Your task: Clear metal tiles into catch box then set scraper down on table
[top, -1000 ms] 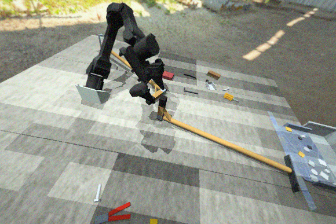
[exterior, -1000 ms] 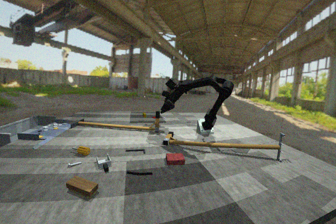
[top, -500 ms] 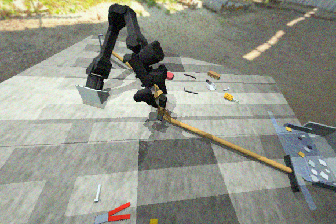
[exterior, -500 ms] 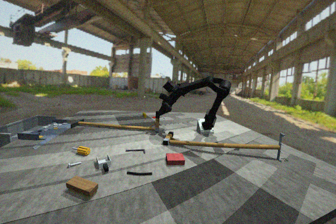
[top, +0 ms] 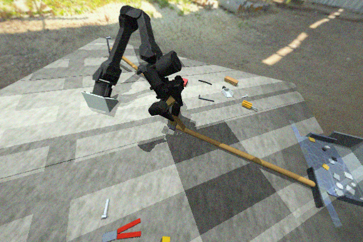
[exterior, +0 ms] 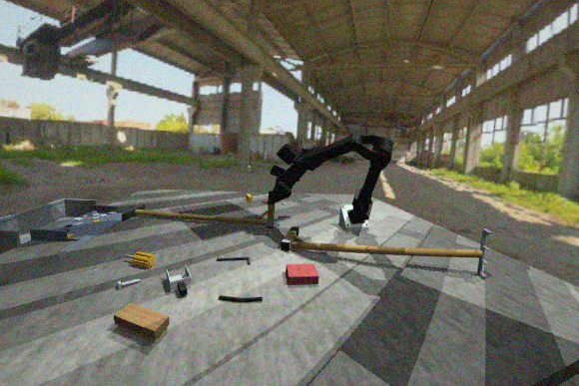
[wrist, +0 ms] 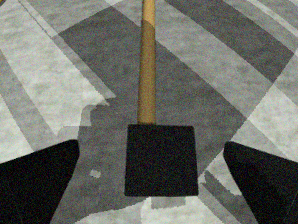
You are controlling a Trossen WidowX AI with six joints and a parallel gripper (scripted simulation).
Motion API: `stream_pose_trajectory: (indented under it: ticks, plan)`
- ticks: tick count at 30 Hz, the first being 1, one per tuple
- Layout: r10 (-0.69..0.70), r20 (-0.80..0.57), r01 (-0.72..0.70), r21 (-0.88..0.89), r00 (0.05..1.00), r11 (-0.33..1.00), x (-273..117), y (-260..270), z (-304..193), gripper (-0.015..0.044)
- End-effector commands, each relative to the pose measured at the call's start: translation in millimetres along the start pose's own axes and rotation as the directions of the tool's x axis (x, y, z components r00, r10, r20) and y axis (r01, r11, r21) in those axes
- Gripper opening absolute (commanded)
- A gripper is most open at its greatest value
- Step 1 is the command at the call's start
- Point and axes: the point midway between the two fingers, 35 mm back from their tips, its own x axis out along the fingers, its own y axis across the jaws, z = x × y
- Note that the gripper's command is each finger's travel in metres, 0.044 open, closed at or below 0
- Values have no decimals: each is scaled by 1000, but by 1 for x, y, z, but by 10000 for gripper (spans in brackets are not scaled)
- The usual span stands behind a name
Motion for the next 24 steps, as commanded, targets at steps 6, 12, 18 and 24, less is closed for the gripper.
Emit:
stream_pose_trajectory:
  ticks: [6, 12, 18, 24]
  plan:
    - [-1, -7, 1, 13, 1000, 1000, 16, 0, -4, 440]
    - [1, -6, -1, 14, 1000, 1000, 23, 1, -5, 440]
    - [6, 1, -6, 1, 1000, 1000, 19, 3, -2, 309]
    - [6, 1, -6, 1, 1000, 1000, 19, 3, -2, 151]
